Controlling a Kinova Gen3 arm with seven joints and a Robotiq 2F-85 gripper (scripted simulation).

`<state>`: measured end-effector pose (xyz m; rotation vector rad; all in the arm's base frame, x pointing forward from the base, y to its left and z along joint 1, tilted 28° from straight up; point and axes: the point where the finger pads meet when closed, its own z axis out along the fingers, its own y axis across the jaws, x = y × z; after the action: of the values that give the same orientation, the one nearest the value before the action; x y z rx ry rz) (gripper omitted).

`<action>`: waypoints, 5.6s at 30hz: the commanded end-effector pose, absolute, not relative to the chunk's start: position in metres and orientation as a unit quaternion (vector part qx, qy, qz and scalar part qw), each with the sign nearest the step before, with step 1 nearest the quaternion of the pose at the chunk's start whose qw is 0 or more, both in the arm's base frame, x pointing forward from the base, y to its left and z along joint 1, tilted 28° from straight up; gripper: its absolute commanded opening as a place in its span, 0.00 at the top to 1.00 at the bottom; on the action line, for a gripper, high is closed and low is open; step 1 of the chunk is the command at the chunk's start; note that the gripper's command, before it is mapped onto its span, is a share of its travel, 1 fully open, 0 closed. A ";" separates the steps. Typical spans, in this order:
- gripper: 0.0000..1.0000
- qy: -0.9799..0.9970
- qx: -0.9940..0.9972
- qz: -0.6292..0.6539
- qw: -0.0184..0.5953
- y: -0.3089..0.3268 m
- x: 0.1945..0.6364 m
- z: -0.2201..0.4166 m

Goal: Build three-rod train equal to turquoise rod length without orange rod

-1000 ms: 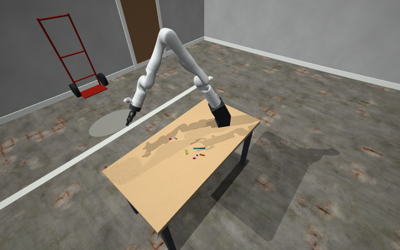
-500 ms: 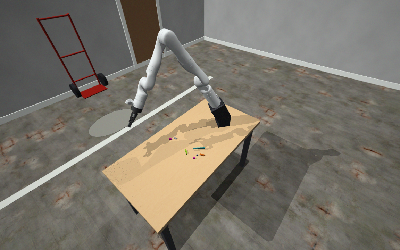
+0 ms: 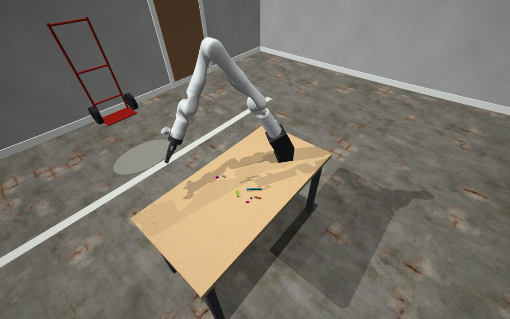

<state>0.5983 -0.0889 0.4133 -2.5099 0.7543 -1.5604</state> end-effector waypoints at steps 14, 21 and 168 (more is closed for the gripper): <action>0.00 0.244 -0.833 -0.495 0.029 -0.102 0.593 0.387; 0.00 0.244 -0.833 -0.495 0.029 -0.102 0.593 0.387; 0.00 -0.060 -0.969 -0.201 -0.134 -0.140 0.403 0.047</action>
<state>0.4025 -0.1403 0.0470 -3.3332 -0.2049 -0.6895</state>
